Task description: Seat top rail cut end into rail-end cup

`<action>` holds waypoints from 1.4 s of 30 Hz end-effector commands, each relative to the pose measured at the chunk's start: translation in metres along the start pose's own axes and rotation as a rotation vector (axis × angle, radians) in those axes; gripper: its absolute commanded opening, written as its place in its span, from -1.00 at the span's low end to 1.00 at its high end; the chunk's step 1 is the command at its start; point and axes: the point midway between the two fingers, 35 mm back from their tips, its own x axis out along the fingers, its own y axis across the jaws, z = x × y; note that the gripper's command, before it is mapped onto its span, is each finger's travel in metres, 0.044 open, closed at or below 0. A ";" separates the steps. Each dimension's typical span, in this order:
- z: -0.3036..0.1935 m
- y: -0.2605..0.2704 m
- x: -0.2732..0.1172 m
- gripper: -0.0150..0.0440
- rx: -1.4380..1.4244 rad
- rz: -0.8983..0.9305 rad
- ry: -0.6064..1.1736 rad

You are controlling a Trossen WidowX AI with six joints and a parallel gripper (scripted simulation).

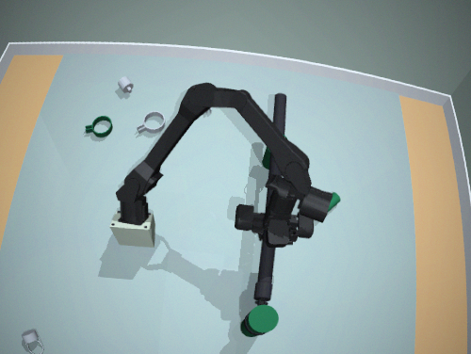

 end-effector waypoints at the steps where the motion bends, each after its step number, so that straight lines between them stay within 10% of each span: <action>1: 0.007 0.000 -0.002 -0.49 0.004 0.005 -0.016; 42: 0.004 -0.001 -0.004 -0.49 0.003 -0.001 -0.012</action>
